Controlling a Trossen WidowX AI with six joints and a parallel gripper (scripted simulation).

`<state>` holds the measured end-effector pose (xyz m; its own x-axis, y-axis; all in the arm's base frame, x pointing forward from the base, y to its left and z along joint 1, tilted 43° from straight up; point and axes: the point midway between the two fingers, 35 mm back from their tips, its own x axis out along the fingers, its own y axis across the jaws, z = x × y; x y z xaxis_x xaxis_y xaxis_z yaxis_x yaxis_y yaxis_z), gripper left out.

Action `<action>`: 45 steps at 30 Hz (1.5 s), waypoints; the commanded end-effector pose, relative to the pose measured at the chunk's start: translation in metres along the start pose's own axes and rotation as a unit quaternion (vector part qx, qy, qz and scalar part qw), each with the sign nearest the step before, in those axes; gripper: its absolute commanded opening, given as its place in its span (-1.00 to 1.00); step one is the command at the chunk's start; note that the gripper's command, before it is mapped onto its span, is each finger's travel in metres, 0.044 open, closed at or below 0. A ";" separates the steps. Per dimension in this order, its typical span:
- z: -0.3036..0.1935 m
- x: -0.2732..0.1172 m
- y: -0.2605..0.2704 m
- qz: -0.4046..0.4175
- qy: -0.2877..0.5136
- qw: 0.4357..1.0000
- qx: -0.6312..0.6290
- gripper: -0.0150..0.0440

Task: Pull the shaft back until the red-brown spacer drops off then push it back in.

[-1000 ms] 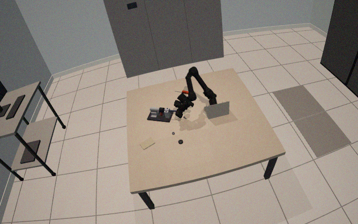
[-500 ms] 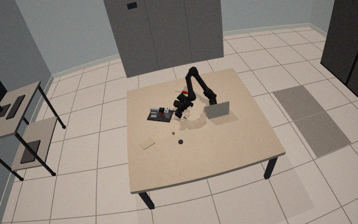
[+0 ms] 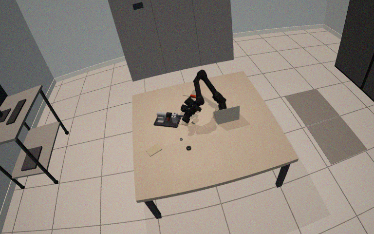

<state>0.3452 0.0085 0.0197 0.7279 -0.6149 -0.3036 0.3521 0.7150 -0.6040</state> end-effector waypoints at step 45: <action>0.012 0.011 0.000 0.000 -0.001 1.000 -0.001 -0.49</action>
<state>0.3580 0.0058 0.0240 0.7281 -0.6147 -0.3035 0.3520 0.7151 -0.6039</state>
